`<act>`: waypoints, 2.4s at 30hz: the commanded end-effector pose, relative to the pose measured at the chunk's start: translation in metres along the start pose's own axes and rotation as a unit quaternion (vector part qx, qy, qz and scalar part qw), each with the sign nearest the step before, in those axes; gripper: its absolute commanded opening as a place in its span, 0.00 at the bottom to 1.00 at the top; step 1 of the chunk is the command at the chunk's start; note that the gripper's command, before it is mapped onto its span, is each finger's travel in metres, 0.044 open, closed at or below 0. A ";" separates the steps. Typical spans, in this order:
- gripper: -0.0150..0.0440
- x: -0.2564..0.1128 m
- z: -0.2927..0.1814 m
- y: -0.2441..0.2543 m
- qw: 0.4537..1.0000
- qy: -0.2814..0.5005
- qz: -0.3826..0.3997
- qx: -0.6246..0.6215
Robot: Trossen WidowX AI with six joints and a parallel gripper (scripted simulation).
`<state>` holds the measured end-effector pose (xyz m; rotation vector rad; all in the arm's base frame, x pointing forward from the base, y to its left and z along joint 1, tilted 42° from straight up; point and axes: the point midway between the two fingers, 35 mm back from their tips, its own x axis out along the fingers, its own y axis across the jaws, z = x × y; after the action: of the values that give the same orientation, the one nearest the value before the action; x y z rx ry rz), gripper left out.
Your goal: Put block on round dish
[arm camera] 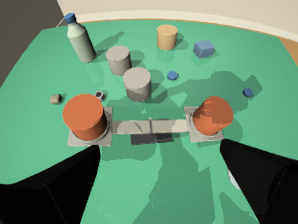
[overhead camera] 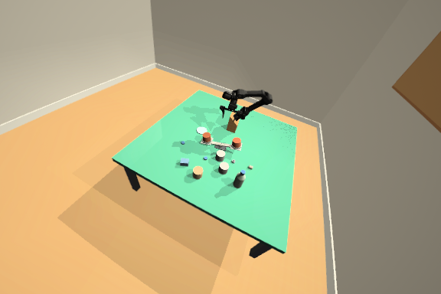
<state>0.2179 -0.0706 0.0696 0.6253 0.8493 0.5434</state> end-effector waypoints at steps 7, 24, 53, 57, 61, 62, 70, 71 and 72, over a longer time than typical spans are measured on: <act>1.00 0.015 0.015 -0.024 0.987 0.070 -0.004 0.146; 1.00 0.060 0.033 -0.069 0.903 0.180 -0.072 0.384; 1.00 0.155 0.025 -0.129 0.681 0.249 -0.267 0.635; 1.00 0.163 0.018 -0.129 0.681 0.249 -0.267 0.635; 1.00 0.166 0.014 -0.130 0.681 0.249 -0.267 0.635; 1.00 0.167 0.014 -0.130 0.681 0.249 -0.267 0.635; 1.00 0.176 0.007 -0.130 0.681 0.249 -0.267 0.635; 1.00 0.177 0.006 -0.131 0.681 0.249 -0.267 0.635; 1.00 0.179 0.005 -0.131 0.681 0.249 -0.267 0.635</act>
<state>0.3452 -0.0488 -0.1057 1.4367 1.8657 -0.5868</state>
